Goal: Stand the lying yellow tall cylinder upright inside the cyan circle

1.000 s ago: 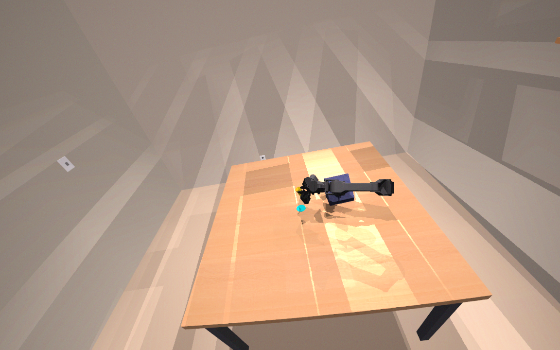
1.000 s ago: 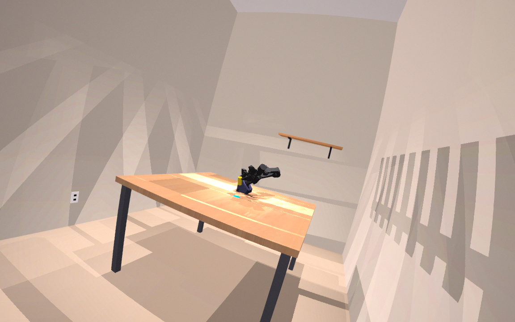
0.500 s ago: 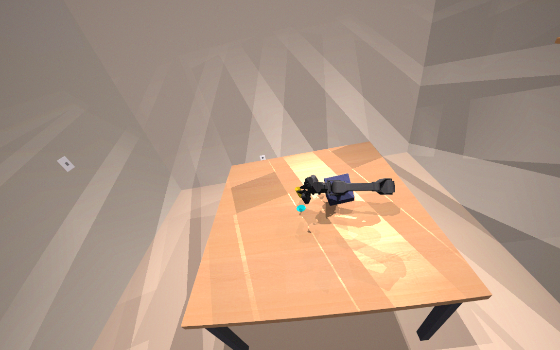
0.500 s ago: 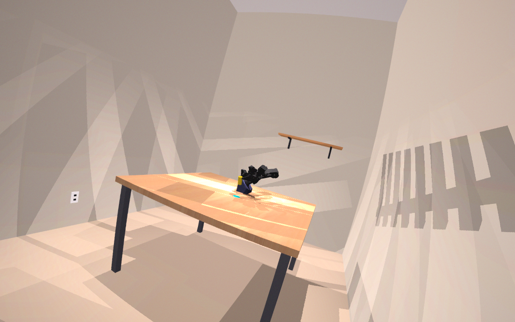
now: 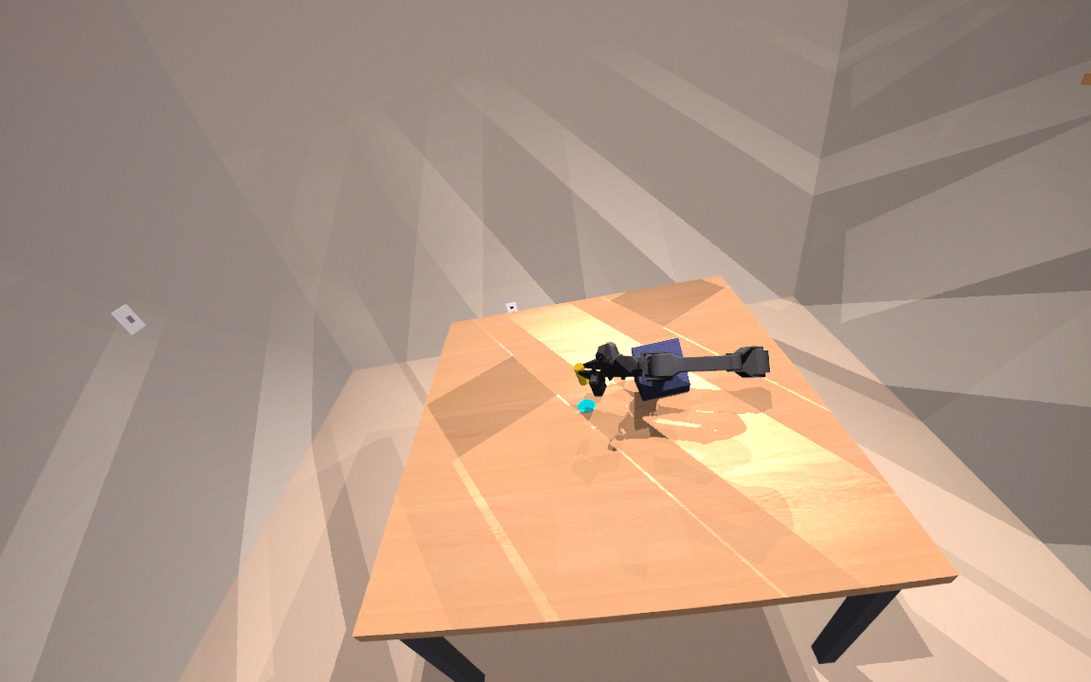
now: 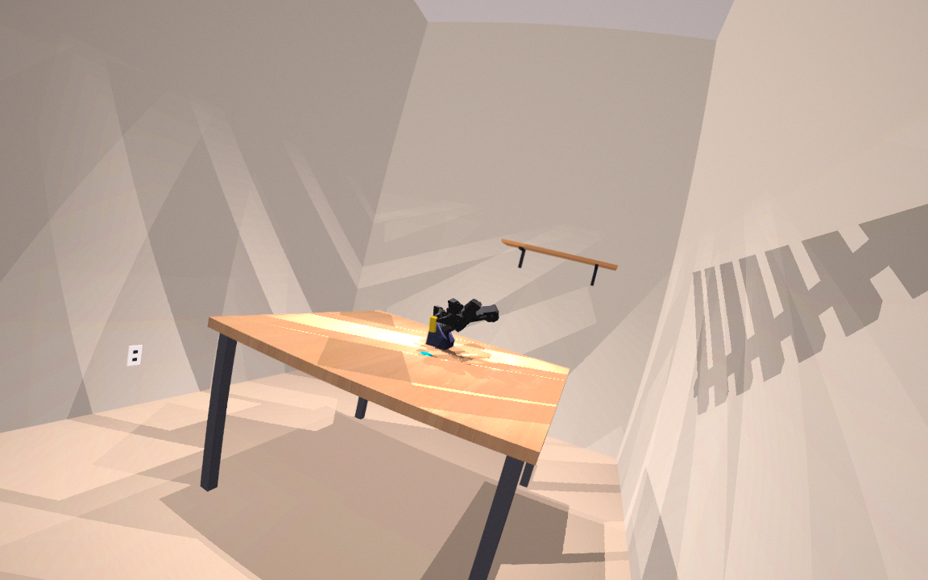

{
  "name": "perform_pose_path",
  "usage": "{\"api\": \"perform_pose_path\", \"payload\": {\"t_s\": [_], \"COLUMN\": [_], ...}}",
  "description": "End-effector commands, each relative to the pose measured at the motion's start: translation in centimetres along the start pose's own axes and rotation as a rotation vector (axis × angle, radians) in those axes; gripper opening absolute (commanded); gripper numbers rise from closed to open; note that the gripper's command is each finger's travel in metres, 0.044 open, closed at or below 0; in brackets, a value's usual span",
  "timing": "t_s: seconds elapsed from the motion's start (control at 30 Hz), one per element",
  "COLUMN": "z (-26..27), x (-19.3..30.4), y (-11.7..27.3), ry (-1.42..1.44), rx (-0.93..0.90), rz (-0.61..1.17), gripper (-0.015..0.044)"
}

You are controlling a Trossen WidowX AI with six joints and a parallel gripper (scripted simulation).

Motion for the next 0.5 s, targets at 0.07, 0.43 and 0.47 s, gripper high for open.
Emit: {"api": "perform_pose_path", "payload": {"t_s": [0.07,0.43,0.47], "z": [0.0,-0.03,-0.03], "x": [0.01,0.05,0.05], "y": [0.08,0.08,0.08], "ry": [-0.028,-0.035,-0.035], "rx": [-0.027,-0.033,-0.033], "rz": [-0.045,-0.054,-0.054], "gripper": [0.0105,0.0105,0.0105]}}
Point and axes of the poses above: the point midway between the two fingers, 35 mm back from their tips, its own y axis back along the fingers, its own z axis across the jaws, x = y × z, the point moved 7 cm from there along y, back along the fingers, and after that the axes turned 4 degrees about y, right-handed, at the moved point
